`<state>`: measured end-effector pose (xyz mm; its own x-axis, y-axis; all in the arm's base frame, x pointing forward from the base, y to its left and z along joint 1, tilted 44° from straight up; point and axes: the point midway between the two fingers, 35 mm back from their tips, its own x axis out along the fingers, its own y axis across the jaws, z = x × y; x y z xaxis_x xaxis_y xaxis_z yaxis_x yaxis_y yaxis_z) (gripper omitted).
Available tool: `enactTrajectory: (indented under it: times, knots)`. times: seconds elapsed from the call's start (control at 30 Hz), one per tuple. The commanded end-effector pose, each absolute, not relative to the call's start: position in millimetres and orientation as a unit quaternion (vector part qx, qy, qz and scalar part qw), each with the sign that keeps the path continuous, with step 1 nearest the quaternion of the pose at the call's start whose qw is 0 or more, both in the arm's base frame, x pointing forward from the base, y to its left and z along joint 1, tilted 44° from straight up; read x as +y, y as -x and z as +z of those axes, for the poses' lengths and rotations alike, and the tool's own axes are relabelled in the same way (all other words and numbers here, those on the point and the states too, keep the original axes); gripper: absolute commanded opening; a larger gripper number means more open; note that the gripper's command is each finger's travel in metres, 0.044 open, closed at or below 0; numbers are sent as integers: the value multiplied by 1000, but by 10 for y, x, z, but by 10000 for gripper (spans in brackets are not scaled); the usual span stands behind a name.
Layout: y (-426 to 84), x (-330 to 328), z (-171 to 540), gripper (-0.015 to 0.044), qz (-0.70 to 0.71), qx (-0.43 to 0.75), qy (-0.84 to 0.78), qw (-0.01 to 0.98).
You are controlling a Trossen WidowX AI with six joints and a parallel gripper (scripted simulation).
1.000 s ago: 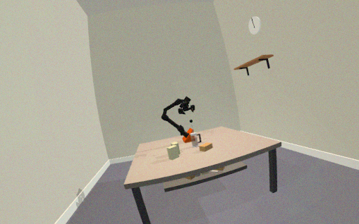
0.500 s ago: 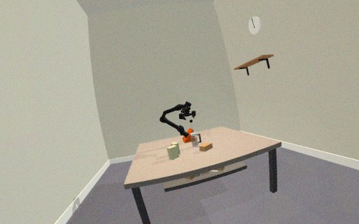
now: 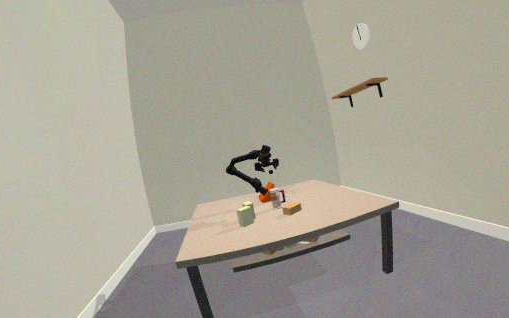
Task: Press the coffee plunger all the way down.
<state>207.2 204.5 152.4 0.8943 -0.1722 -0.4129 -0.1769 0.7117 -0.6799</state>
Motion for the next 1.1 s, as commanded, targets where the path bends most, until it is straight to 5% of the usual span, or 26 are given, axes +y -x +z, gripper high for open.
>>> enactTrajectory:
  times: [0.0,0.3,0.7,1.07]
  knots:
    - [-2124,2030,1491,440,3,231,382,895]
    - [-2233,2001,1459,440,2,228,383,895]
    - [-2233,2001,1459,125,2,228,383,895]
    - [-2235,1997,1453,125,2,228,382,895]
